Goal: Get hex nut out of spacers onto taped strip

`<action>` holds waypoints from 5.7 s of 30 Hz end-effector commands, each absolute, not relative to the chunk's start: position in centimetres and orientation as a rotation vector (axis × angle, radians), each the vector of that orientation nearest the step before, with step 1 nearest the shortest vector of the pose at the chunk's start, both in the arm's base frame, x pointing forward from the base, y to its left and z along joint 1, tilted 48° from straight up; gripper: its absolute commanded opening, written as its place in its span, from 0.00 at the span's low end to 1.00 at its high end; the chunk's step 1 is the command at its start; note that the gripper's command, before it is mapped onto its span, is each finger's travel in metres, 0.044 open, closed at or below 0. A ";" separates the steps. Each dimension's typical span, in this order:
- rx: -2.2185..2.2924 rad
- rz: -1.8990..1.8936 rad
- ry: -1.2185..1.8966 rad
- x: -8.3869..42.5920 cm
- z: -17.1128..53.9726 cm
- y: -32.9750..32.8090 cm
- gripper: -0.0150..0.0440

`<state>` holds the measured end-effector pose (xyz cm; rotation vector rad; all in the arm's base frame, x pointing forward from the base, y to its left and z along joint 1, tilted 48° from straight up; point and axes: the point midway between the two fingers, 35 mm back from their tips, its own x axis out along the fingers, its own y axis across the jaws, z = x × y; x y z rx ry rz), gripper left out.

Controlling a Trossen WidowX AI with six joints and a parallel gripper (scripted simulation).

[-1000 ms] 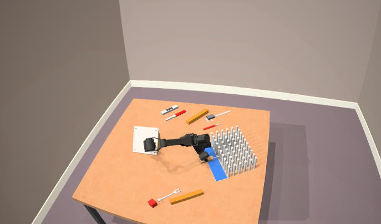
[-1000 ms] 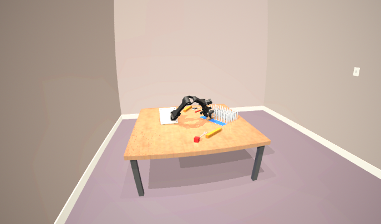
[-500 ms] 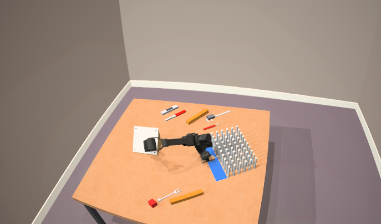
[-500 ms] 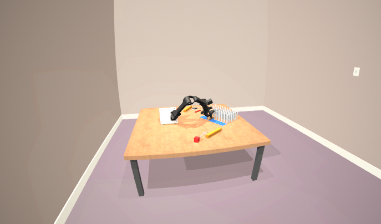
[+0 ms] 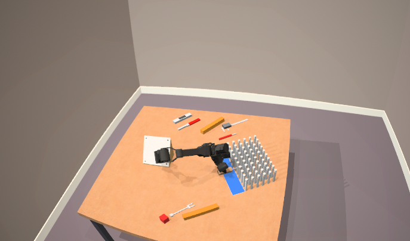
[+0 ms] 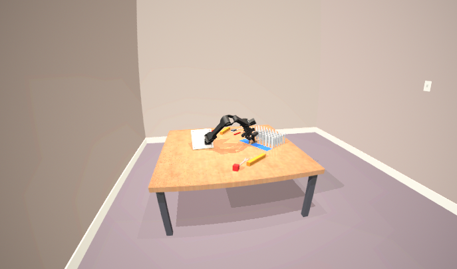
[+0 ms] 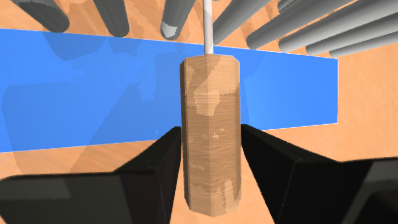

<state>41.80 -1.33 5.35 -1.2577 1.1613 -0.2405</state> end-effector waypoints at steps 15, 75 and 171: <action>-1.255 -0.248 1.157 42.6 5.0 -1.2 0.25; -1.256 -0.245 1.158 40.4 6.0 -2.1 0.25; -1.259 -0.242 1.160 36.8 6.0 -4.6 0.25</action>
